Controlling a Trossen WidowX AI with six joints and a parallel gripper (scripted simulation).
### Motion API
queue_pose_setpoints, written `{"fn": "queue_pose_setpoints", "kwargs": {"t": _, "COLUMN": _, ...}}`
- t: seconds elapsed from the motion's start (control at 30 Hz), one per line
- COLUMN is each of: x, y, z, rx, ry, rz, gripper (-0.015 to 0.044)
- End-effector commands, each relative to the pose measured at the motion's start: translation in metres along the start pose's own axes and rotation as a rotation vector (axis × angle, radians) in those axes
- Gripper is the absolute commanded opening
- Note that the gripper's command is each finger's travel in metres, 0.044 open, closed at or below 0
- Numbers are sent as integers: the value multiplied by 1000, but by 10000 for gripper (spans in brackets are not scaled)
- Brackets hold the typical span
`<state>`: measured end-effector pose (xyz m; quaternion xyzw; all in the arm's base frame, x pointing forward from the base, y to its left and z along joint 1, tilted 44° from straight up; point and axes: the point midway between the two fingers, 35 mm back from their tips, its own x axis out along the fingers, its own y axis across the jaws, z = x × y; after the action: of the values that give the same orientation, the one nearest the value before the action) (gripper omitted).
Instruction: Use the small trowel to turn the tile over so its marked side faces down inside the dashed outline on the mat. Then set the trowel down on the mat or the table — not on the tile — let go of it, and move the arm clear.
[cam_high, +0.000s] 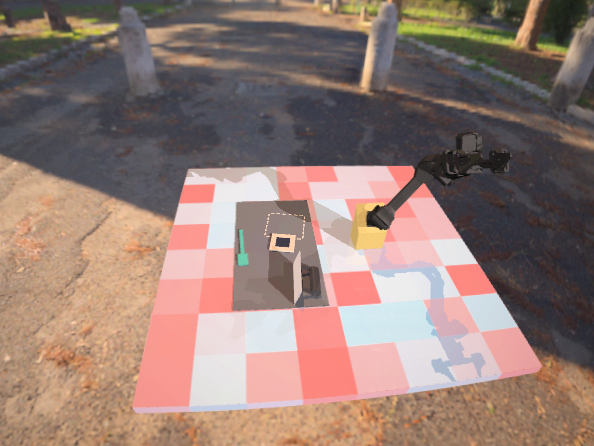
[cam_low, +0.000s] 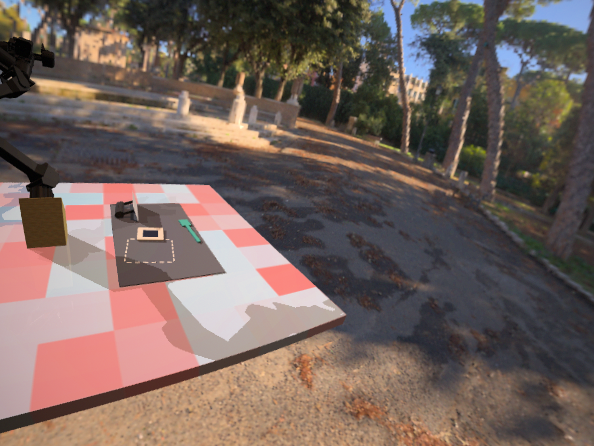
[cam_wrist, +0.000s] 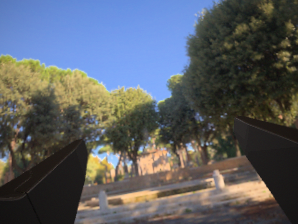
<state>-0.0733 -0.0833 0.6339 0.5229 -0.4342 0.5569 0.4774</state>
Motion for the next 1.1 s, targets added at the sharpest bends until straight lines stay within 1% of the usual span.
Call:
{"fn": "queue_pose_setpoints", "kwargs": {"t": 0.0, "x": 0, "y": -1, "z": -1, "rx": 2, "ry": 3, "rz": -2, "gripper": 374}}
{"fn": "queue_pose_setpoints", "kwargs": {"t": 0.33, "x": 9, "y": -53, "z": -59, "rx": 94, "ry": 179, "rz": -148, "gripper": 111}}
{"fn": "queue_pose_setpoints", "kwargs": {"t": 0.37, "x": 10, "y": -58, "z": -65, "rx": 105, "ry": 197, "rz": -164, "gripper": 100}}
{"fn": "queue_pose_setpoints", "kwargs": {"t": 0.73, "x": 3, "y": -120, "z": -127, "rx": 222, "ry": 362, "rz": -356, "gripper": 100}}
{"fn": "queue_pose_setpoints", "kwargs": {"t": 1.07, "x": -17, "y": -177, "z": -173, "rx": 324, "ry": 469, "rz": -555, "gripper": 100}}
